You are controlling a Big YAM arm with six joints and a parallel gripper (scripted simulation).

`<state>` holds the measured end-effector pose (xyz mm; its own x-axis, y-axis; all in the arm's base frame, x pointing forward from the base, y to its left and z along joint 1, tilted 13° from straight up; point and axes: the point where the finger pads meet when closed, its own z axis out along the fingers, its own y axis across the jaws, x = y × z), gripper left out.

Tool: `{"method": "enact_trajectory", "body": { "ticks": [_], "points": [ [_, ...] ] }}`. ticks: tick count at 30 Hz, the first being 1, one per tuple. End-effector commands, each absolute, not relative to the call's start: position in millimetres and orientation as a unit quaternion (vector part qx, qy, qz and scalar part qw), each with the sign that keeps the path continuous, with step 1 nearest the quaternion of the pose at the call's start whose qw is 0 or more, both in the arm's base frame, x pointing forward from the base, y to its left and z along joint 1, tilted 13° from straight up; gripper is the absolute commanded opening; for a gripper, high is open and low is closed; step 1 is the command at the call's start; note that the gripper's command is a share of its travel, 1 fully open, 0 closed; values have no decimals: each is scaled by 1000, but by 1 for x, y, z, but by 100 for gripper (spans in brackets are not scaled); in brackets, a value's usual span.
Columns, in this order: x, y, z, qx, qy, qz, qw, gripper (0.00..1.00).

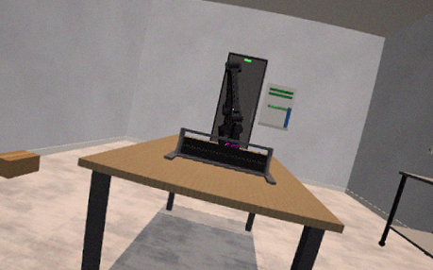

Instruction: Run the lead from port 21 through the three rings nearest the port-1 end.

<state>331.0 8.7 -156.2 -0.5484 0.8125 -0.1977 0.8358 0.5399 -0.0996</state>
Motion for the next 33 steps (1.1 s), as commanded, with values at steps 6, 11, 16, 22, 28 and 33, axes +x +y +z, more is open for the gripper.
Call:
{"method": "enact_trajectory", "body": {
  "ticks": [6,11,16,22,28,33],
  "points": [
    [343,7,-156,473,874,-86,73,32],
    [343,7,-156,473,874,-86,73,32],
    [341,7,-156,472,874,-86,73,32],
    [338,7,-156,472,874,-87,72,32],
    [337,7,-156,472,874,-87,72,32],
    [337,7,-156,472,874,-87,72,32]
  ]
}}
